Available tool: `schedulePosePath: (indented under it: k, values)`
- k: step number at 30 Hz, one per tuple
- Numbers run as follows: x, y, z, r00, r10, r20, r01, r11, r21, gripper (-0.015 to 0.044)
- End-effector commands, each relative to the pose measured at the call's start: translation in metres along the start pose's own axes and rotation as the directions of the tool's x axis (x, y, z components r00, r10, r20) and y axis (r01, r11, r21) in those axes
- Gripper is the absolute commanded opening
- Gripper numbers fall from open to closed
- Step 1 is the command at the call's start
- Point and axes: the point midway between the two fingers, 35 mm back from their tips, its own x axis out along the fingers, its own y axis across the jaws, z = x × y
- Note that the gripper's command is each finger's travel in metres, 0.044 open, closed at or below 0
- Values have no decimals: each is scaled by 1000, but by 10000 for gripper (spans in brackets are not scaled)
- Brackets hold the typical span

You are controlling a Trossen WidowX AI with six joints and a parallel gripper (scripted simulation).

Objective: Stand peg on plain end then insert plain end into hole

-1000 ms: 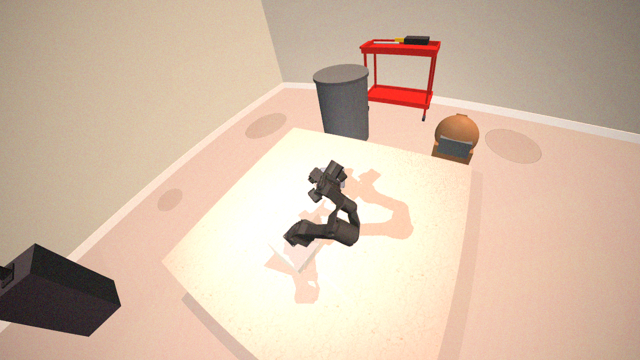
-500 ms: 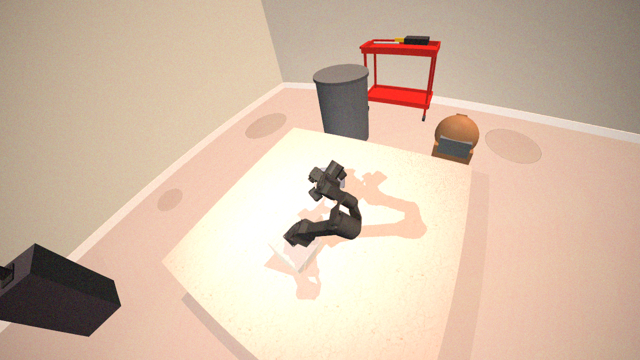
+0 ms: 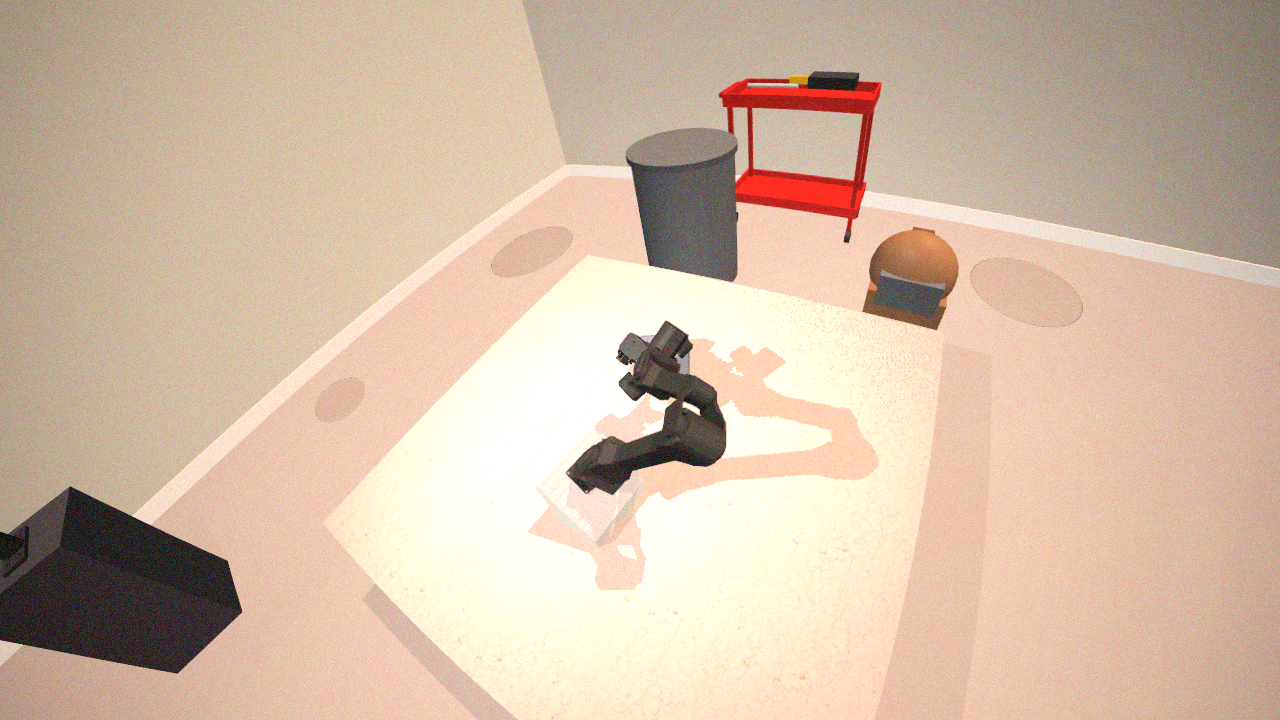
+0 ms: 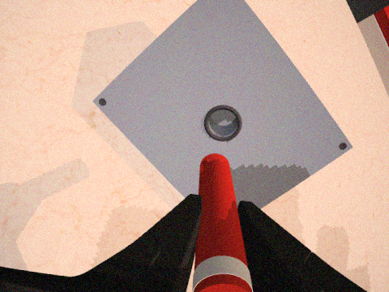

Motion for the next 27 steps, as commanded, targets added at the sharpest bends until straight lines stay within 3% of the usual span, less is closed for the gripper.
schedulePosePath:
  k: [1,27]
  values:
    - [4,1,1,1000,-6,9,6,1000,-14,0]
    - [21,1,4,997,-58,42,59,998,-24,0]
